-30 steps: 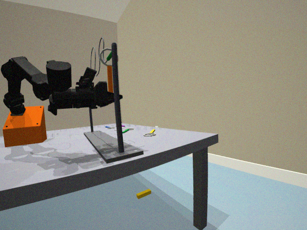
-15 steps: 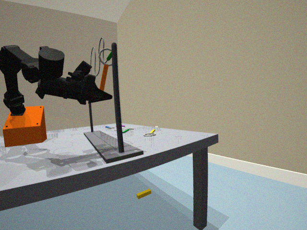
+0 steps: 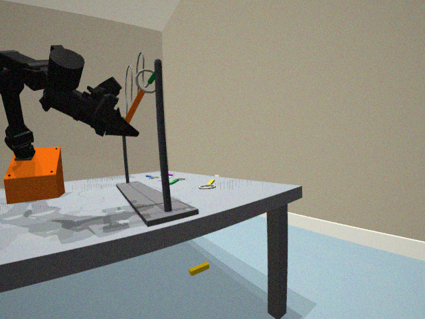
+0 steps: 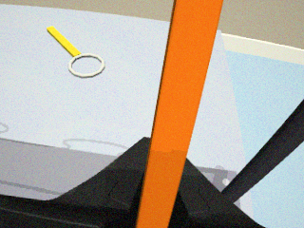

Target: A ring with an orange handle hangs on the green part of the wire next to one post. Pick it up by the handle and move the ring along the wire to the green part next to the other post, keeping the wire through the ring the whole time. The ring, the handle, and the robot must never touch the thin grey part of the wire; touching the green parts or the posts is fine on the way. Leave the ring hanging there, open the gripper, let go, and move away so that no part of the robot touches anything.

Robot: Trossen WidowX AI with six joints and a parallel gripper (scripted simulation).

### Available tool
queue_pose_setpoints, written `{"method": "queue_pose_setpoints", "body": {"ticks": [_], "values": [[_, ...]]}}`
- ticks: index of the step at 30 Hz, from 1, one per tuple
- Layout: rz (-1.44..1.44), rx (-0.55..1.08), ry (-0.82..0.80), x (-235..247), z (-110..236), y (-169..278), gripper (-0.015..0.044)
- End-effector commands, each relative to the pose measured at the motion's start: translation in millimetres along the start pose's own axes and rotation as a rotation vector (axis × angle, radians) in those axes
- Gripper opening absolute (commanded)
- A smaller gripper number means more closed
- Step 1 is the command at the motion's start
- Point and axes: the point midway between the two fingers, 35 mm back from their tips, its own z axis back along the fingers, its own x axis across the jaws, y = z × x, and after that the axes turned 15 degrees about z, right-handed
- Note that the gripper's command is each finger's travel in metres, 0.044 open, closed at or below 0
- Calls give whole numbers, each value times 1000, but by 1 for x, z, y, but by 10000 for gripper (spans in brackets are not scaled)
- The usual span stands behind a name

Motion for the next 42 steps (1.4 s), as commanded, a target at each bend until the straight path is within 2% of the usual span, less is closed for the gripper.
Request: {"method": "queue_pose_setpoints", "body": {"ticks": [1,22,42], "values": [[-17,26,-25,10,0,3,-150],[-261,-10,-156,60,3,-15,-150],[-665,-70,-366,113,20,-62,-150]]}}
